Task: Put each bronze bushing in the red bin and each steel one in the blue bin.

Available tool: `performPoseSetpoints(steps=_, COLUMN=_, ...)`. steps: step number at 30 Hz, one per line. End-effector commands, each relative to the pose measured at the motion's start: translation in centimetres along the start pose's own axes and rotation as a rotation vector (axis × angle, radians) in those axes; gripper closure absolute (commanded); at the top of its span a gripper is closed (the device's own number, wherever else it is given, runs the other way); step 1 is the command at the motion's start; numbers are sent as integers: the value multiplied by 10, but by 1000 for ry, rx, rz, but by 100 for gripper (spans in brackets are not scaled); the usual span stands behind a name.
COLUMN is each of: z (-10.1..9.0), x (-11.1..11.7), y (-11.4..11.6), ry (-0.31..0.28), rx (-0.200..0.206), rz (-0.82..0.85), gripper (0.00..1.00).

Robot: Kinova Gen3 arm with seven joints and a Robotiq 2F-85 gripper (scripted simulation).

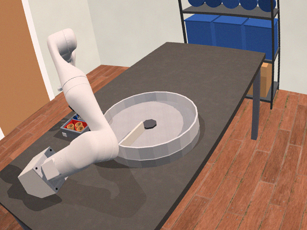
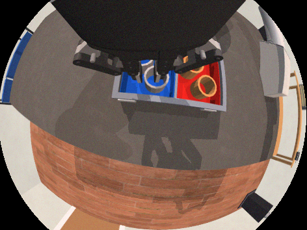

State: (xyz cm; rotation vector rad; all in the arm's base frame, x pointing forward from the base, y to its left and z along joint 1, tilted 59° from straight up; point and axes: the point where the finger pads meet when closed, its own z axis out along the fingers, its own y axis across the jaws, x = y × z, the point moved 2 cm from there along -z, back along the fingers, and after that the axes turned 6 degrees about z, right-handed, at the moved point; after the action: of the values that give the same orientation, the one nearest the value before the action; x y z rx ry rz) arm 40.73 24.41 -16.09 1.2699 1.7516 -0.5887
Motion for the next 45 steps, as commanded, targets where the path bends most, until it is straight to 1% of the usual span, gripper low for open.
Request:
performPoseSetpoints(steps=1, z=-2, x=1, y=1, ry=3, rx=-3, rz=0, gripper=81)
performPoseSetpoints(steps=34, z=-11, x=1, y=1, ry=3, rx=-3, rz=0, gripper=81)
performPoseSetpoints(steps=39, z=-69, x=0, y=1, ry=3, rx=-3, rz=0, gripper=81)
performPoseSetpoints(steps=42, z=-69, x=0, y=1, ry=3, rx=-3, rz=0, gripper=81)
performPoseSetpoints(steps=45, z=-104, x=0, y=0, ry=3, rx=-3, rz=0, gripper=81)
